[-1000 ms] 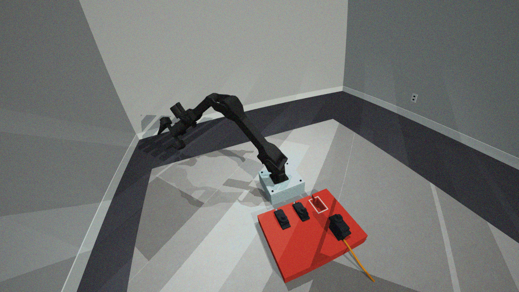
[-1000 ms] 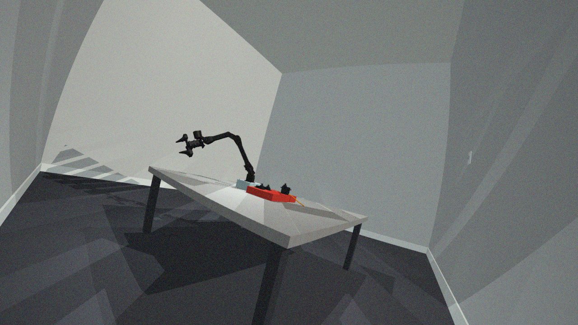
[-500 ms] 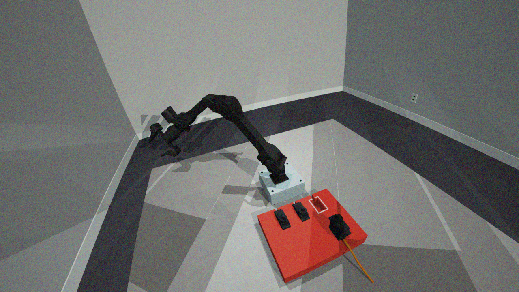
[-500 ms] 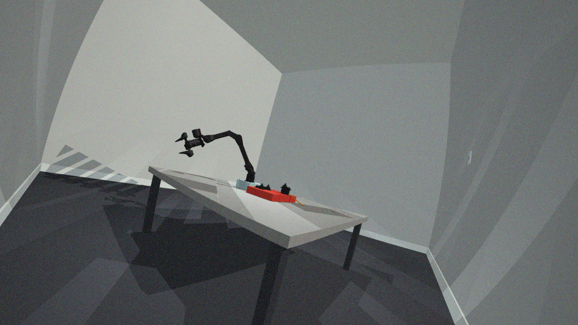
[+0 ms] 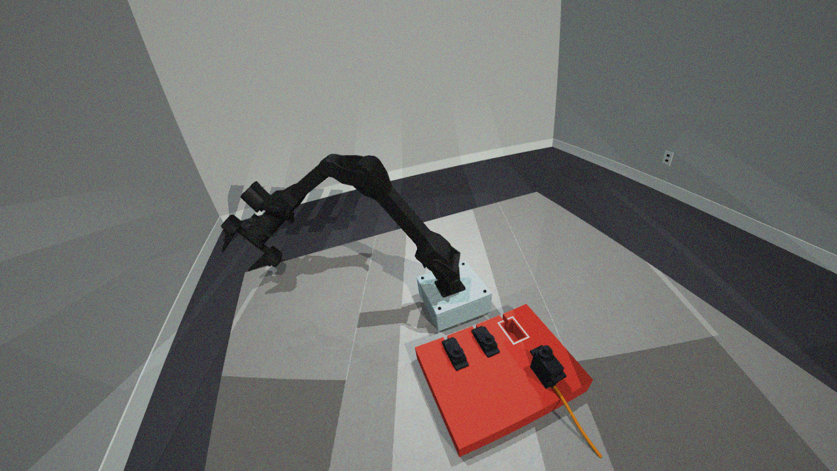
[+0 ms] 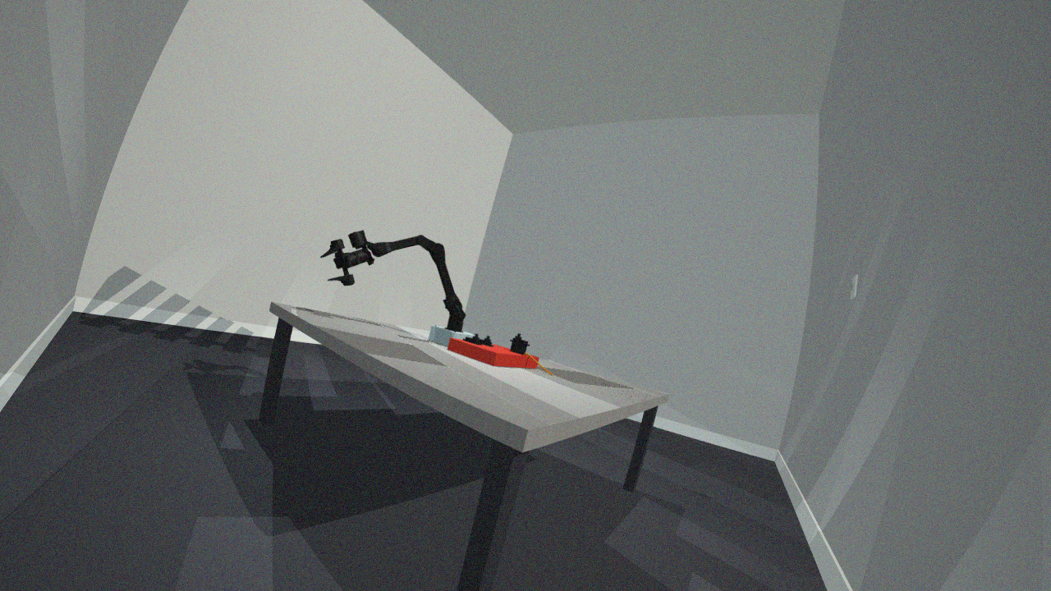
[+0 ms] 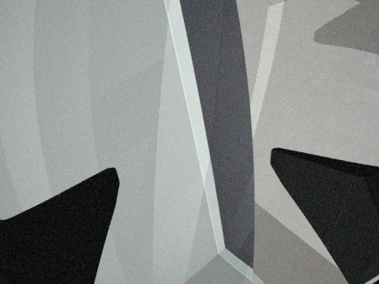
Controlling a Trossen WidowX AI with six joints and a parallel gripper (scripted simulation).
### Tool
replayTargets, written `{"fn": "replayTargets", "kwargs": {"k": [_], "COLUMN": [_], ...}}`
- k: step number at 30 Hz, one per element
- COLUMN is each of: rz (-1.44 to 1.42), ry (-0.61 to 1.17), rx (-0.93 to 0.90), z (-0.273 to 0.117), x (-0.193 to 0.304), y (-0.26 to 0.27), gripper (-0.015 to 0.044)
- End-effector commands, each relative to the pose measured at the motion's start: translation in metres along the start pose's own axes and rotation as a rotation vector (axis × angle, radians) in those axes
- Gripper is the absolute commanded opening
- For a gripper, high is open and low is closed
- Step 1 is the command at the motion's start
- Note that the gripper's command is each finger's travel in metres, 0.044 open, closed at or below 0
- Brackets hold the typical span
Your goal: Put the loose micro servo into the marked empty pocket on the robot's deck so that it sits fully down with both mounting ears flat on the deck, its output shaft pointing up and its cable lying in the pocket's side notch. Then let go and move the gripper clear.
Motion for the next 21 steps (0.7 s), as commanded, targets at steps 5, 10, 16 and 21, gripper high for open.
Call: {"fn": "replayTargets", "kwargs": {"k": [5, 10, 16, 21], "rz": [-0.145, -0.19, -0.309, -0.371], "ry": [0.05, 0.078, 0.132, 0.16], "rx": [0.024, 0.035, 0.036, 0.038], "z": [0.009, 0.012, 0.017, 0.021], "x": [0.037, 0.052, 0.082, 0.097], "y": [0.011, 0.014, 0.022, 0.025], "gripper": [0.044, 0.044, 0.044, 0.044]}}
Point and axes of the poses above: the point midway between the two fingers, 35 mm back from their tips, its own z axis out along the fingers, its own y axis across the jaws, x = y × z, the point moved 8 cm from there along -z, back along the fingers, and after that the axes turned 14 degrees about -z, right-handed, at the moved point
